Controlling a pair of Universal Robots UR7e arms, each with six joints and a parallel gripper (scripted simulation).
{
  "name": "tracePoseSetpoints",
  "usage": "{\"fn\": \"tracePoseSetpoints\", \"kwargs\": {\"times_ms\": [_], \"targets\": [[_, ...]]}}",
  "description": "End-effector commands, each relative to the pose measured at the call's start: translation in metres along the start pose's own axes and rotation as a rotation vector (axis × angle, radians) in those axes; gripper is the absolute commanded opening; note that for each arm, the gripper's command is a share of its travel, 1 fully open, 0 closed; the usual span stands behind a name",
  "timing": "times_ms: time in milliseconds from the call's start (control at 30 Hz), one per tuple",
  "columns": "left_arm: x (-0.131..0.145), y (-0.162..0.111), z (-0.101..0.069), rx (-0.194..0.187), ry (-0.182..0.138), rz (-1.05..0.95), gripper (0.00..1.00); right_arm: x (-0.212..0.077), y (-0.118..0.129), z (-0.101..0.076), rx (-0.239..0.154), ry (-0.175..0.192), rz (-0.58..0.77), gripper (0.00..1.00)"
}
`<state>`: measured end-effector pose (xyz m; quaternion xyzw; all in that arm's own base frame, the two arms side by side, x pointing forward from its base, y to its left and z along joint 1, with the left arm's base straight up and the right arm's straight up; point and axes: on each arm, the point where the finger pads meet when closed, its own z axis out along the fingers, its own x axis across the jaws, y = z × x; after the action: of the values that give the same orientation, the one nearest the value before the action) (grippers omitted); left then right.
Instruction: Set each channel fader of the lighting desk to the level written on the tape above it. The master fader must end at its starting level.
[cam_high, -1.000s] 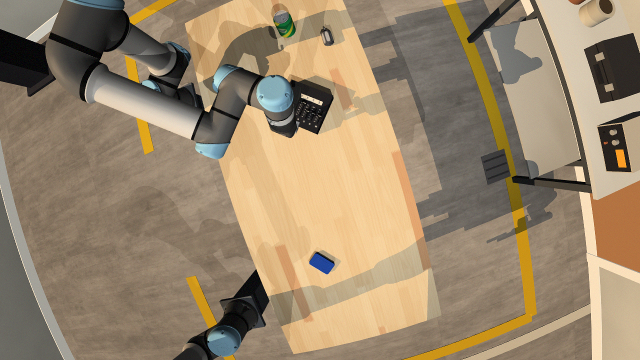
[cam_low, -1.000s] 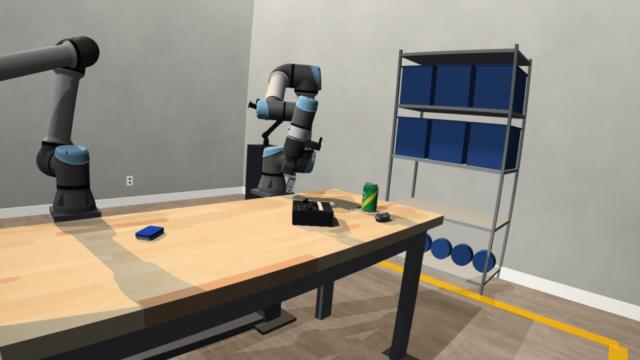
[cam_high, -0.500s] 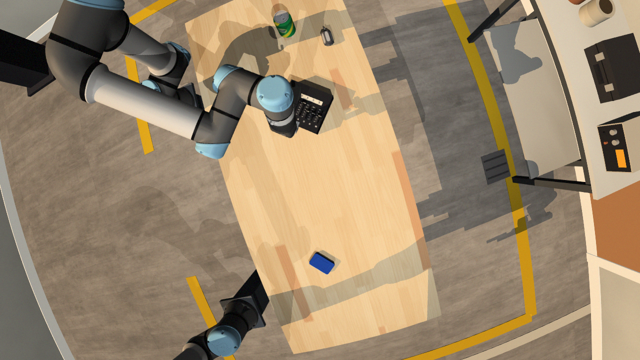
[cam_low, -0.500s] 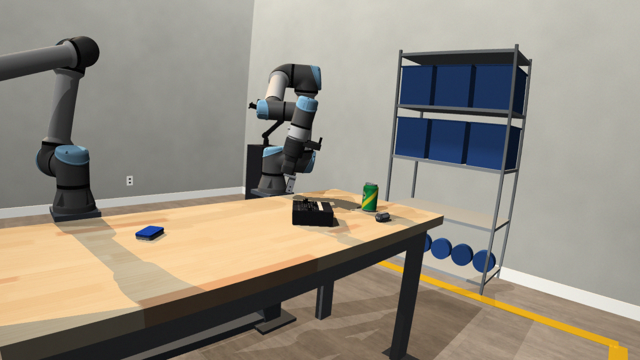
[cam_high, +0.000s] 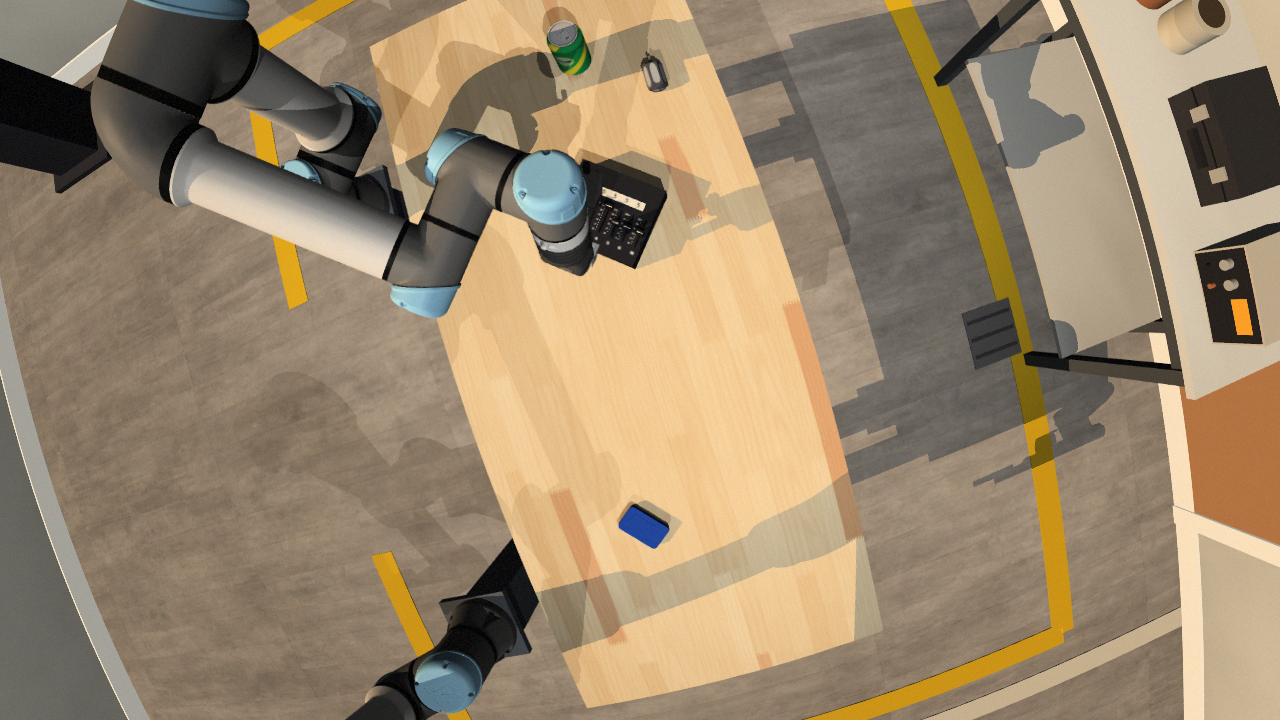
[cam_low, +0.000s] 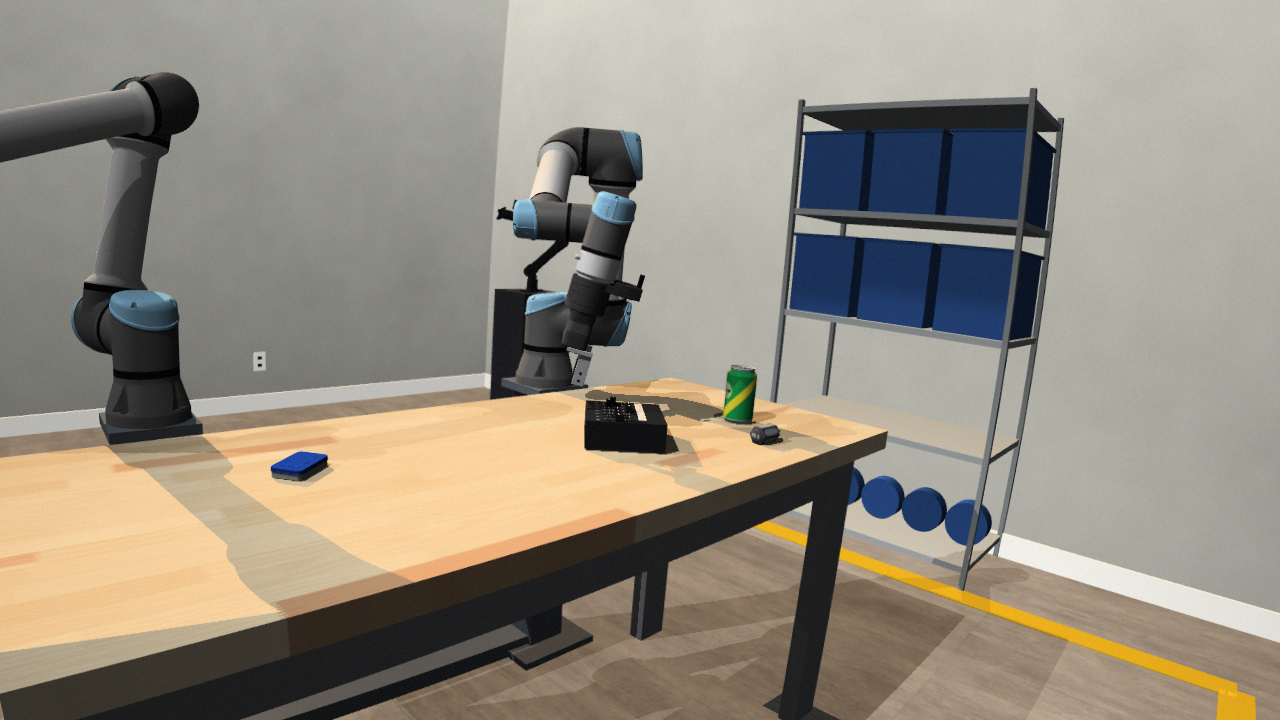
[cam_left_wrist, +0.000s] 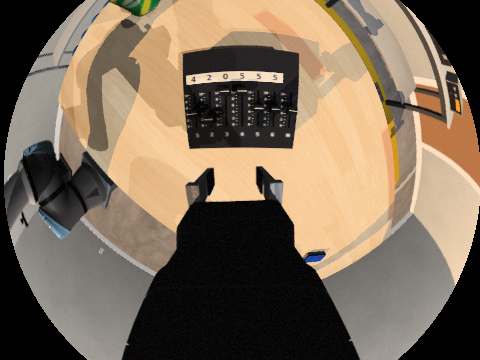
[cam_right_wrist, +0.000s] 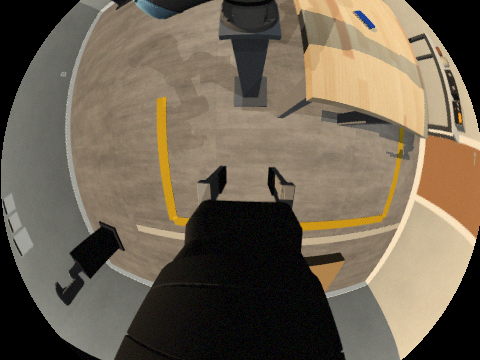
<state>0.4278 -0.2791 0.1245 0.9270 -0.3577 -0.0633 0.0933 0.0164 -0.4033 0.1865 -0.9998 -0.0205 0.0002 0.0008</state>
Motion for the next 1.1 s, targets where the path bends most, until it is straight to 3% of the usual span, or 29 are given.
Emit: {"fn": "tracePoseSetpoints", "kwargs": {"times_ms": [0,600,1067], "targets": [[0.0,0.0,-0.001,0.0,0.001,0.0,1.0,0.0,0.0,-0.001,-0.002,0.0,0.0,1.0],[0.0,-0.001,-0.002,0.002,0.002,-0.026,1.0,0.0,0.0,-0.001,-0.002,0.0,0.0,1.0],[-0.002,-0.01,-0.009,0.02,0.011,-0.222,1.0,0.0,0.0,-0.001,-0.002,0.0,0.0,1.0]]}}
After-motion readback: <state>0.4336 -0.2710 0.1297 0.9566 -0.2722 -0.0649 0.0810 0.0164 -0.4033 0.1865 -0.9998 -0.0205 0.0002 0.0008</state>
